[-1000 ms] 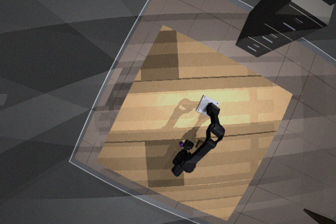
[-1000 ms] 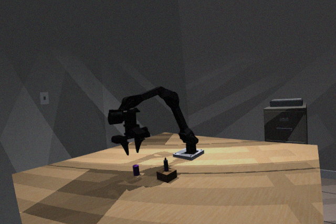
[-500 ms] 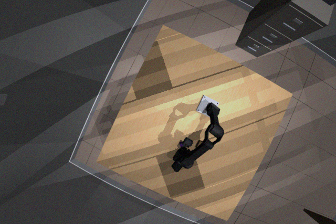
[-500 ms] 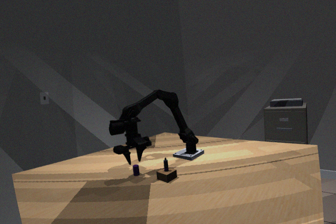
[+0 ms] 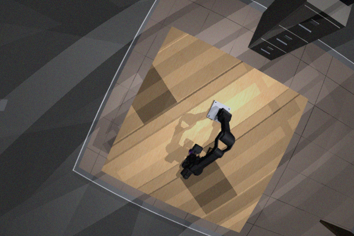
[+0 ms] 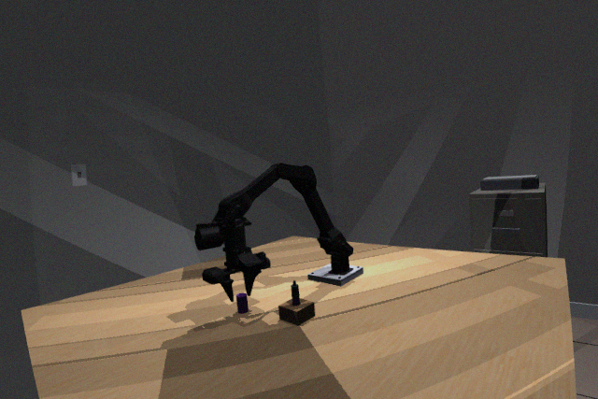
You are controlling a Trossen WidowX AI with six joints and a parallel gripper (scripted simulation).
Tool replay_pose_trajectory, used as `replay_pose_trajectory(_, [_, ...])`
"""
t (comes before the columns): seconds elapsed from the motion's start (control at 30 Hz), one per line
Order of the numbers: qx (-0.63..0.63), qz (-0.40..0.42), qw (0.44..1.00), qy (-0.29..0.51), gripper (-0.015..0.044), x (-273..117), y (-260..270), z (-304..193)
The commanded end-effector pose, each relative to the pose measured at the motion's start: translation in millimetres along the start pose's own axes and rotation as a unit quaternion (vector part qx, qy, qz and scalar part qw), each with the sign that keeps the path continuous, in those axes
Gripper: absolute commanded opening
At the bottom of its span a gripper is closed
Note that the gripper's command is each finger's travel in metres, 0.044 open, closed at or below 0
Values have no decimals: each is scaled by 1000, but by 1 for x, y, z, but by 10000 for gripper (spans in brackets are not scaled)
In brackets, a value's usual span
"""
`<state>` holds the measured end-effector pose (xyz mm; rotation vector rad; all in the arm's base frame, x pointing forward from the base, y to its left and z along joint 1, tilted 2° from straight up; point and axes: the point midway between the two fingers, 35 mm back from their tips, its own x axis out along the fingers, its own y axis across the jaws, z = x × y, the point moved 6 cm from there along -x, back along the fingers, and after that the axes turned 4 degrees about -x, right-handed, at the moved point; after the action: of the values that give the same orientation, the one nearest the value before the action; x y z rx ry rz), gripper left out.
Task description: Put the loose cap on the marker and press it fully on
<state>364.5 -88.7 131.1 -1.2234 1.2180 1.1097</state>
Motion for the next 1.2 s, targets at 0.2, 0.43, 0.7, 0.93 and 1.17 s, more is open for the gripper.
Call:
replay_pose_trajectory(0.2, [0,4,1000,0,250,18,2,0])
replay_pose_trajectory(0.43, [-1,4,1000,0,250,27,2,0])
replay_pose_trajectory(0.7, [-1,4,1000,0,138,27,3,1])
replay_pose_trajectory(0.93, [0,4,1000,0,52,25,2,1])
replay_pose_trajectory(1.17, [1,4,1000,0,0,6,1,1])
